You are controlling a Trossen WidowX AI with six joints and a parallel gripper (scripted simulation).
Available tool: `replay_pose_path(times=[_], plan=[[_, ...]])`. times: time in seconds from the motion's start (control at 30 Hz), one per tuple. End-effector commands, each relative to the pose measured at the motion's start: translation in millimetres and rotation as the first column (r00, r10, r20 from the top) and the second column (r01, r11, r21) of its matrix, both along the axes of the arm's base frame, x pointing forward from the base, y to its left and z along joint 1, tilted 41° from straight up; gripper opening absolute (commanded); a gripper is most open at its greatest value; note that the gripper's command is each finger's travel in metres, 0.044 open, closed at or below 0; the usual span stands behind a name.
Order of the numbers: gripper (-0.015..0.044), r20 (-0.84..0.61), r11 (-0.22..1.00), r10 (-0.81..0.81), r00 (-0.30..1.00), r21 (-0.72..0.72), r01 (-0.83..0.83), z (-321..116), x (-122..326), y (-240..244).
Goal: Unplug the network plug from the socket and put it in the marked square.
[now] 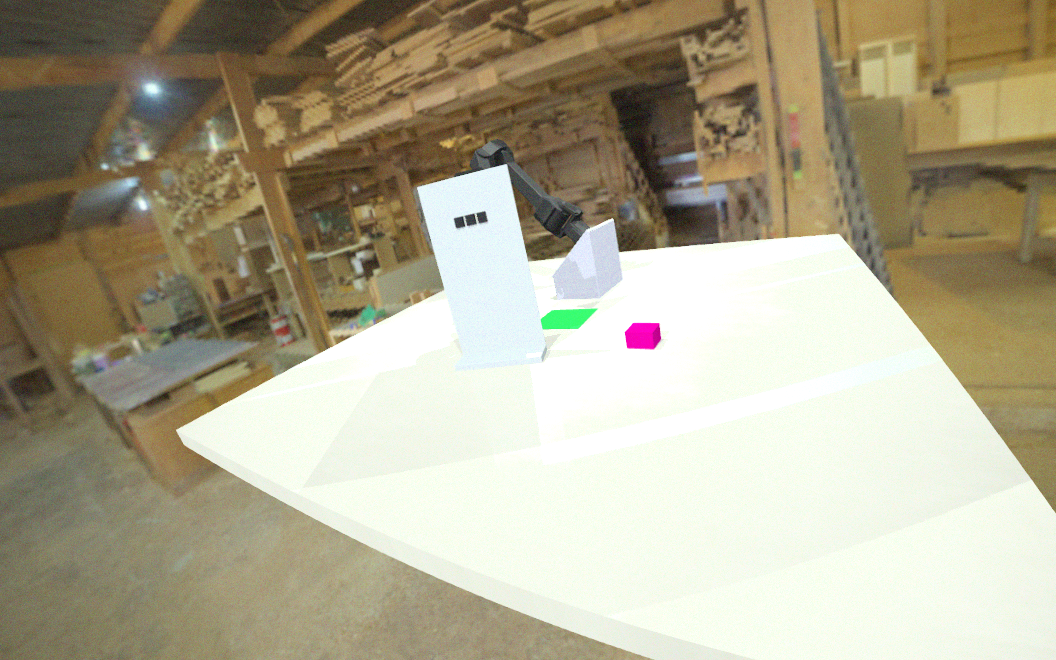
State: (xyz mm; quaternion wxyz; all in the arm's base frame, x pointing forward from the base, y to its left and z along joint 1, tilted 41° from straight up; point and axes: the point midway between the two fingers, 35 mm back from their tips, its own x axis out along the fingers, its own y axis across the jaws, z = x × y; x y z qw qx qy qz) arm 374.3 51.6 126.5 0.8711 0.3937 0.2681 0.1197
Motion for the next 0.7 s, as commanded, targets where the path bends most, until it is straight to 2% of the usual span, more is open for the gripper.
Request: replay_pose_path(times=[0.0, 0.67], plan=[[0.0, -0.001, 1.0, -0.001, 1.0, -0.001, 0.001, 0.1, -3.1, -1.3], [0.0, -0.002, 1.0, -0.001, 1.0, -0.001, 0.001, 3.1, -12.1, -4.8]])
